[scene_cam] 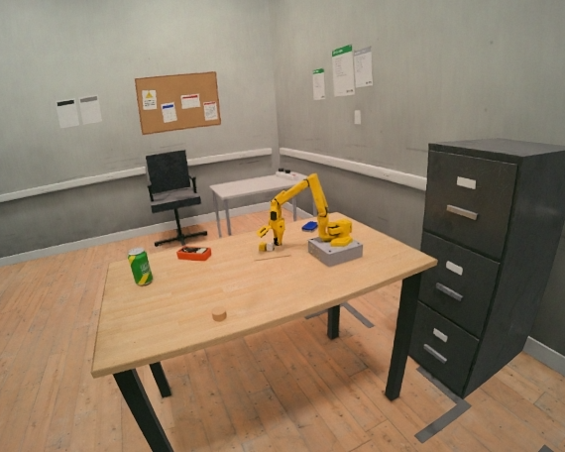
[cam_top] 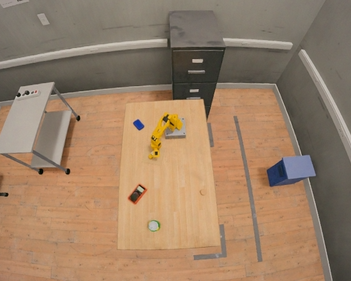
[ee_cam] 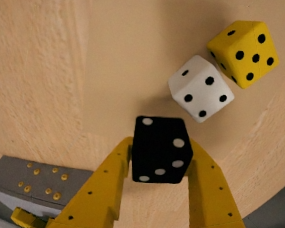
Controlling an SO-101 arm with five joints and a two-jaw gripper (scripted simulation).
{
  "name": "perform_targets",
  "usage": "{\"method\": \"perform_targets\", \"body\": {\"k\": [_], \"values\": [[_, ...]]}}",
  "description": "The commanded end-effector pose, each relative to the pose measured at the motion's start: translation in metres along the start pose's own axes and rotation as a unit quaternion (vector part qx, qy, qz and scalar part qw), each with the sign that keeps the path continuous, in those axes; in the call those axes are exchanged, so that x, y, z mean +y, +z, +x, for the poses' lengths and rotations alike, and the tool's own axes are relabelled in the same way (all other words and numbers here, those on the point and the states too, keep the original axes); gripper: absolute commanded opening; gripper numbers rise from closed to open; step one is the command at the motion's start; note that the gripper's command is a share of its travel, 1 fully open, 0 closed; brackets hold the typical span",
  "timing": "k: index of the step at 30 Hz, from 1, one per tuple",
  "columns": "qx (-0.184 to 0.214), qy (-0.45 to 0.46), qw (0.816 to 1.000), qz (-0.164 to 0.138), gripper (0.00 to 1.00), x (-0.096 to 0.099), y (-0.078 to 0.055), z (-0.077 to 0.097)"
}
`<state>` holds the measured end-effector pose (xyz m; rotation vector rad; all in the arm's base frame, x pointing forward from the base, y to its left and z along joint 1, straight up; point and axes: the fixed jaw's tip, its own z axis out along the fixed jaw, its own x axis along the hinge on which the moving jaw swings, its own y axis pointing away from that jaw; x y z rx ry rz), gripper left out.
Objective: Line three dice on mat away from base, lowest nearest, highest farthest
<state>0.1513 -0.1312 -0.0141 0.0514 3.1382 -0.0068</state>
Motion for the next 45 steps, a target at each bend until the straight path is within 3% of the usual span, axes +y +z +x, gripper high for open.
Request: {"method": "perform_targets", "body": {"k": [1, 45], "values": [[0.008, 0.009, 1.000, -0.008, 0.00, 0.002, 0.007, 0.004], [0.008, 0.009, 1.000, -0.008, 0.00, 0.002, 0.020, 0.004]]}}
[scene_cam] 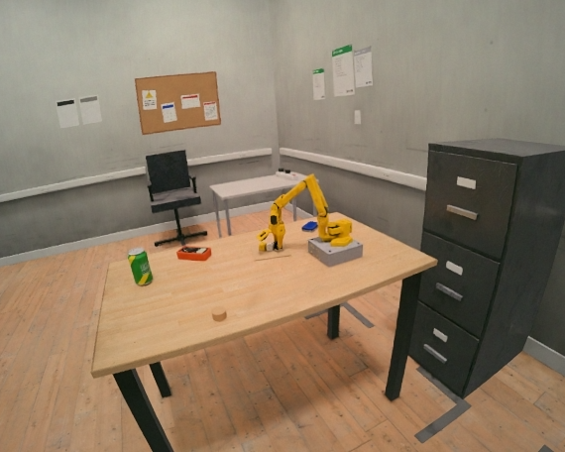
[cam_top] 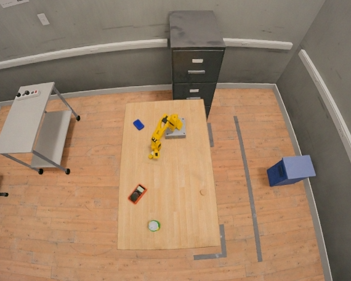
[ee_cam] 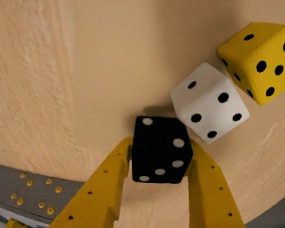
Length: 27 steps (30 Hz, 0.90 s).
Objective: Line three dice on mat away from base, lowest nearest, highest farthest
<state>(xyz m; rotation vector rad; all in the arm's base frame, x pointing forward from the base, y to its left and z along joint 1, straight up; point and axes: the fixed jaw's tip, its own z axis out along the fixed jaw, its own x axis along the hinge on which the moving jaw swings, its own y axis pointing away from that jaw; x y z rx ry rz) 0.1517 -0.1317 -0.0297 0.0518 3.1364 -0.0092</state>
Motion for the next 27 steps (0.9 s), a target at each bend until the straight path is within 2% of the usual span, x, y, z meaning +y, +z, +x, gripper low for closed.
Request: {"method": "perform_targets", "body": {"k": [1, 27], "values": [[0.009, 0.009, 1.000, -0.008, 0.00, 0.0023, 0.0051, 0.0049], [0.009, 0.009, 1.000, -0.008, 0.00, 0.0024, 0.0133, 0.0051]]}}
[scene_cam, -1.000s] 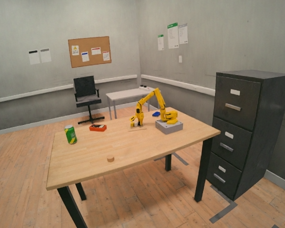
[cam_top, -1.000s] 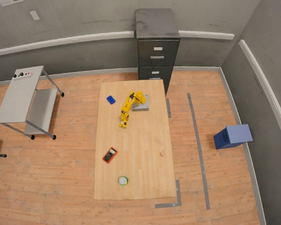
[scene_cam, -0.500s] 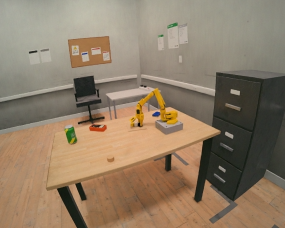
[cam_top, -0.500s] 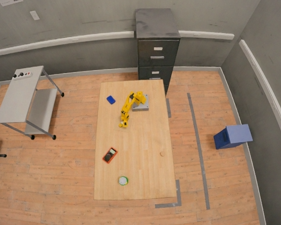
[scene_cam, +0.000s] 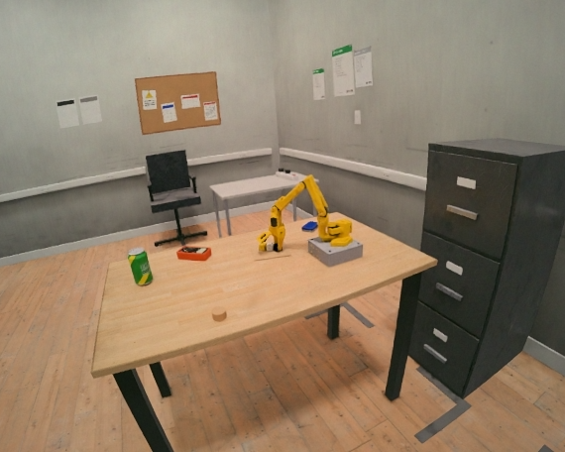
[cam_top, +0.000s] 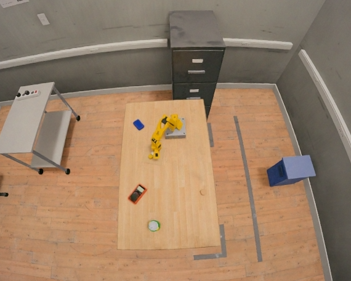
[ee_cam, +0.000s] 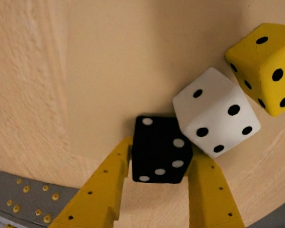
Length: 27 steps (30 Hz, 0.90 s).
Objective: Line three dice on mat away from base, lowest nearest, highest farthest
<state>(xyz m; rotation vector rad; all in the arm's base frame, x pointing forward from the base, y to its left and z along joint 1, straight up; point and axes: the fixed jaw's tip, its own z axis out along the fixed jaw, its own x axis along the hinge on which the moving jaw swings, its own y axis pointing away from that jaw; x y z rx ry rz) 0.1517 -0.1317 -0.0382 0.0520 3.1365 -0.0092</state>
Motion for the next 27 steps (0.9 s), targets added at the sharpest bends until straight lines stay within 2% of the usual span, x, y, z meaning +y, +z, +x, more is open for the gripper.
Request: {"method": "perform_targets", "body": {"k": [1, 22, 27], "values": [[0.009, 0.009, 1.000, -0.008, 0.00, 0.0024, 0.0049, 0.0050], [0.009, 0.009, 1.000, -0.008, 0.00, 0.0024, 0.0056, 0.0050], [0.009, 0.009, 1.000, -0.008, 0.04, 0.0024, 0.0056, 0.0050]]}}
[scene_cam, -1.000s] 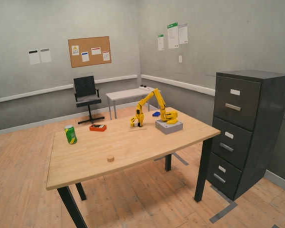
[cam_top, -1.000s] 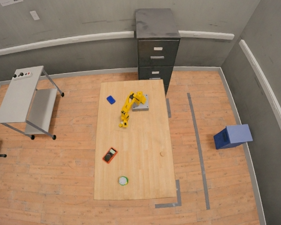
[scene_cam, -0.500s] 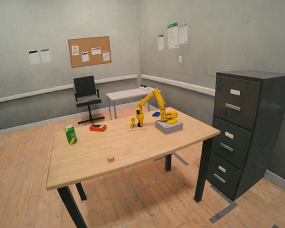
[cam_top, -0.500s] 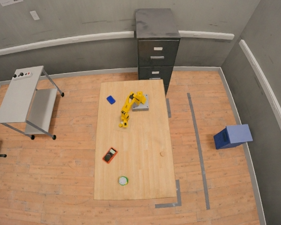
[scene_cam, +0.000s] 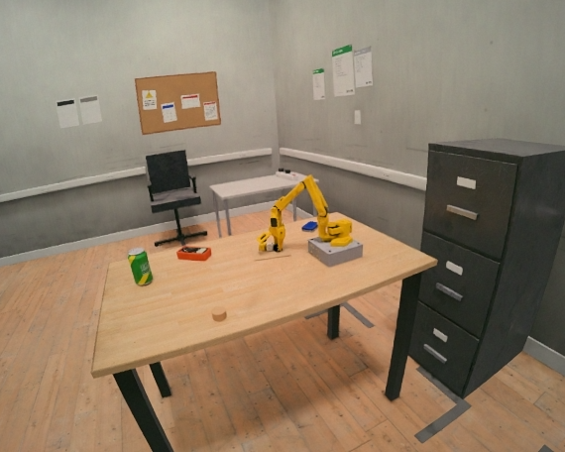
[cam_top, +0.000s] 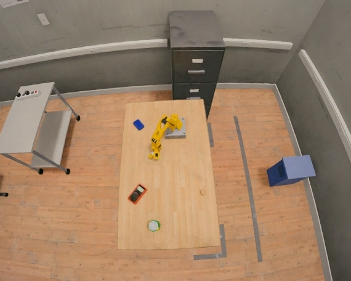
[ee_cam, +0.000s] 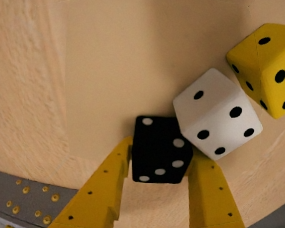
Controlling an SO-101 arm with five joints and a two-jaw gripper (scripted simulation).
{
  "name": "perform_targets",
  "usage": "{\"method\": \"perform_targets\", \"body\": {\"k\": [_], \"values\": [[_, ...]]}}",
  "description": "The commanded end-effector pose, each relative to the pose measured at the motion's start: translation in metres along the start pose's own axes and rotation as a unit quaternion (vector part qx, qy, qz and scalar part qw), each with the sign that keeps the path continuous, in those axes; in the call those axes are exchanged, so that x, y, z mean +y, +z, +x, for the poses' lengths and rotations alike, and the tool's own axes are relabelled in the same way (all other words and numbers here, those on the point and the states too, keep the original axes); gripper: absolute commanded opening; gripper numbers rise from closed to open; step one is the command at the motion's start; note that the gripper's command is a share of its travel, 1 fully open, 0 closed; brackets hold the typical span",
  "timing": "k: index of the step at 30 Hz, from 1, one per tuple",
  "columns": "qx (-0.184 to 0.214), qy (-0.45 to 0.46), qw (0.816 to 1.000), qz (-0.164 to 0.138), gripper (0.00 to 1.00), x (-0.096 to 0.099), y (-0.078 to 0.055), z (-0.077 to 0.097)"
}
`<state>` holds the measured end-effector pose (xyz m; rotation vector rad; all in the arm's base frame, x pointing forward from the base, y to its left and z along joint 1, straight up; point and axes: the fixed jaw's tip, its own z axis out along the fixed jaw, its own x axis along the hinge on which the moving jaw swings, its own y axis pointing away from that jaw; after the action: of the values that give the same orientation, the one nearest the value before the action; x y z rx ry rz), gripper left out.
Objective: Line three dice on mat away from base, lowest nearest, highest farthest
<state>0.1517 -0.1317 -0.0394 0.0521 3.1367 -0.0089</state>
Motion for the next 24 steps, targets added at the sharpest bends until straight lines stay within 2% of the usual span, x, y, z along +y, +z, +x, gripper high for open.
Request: {"method": "perform_targets", "body": {"k": [1, 6, 17, 24], "values": [[0.009, 0.009, 1.000, -0.008, 0.06, 0.0024, 0.0043, 0.0050], [0.009, 0.009, 1.000, -0.008, 0.13, 0.0024, 0.0043, 0.0050], [0.009, 0.009, 1.000, -0.008, 0.15, 0.0024, 0.0043, 0.0050], [0.009, 0.009, 1.000, -0.008, 0.21, 0.0024, 0.0043, 0.0050]]}}
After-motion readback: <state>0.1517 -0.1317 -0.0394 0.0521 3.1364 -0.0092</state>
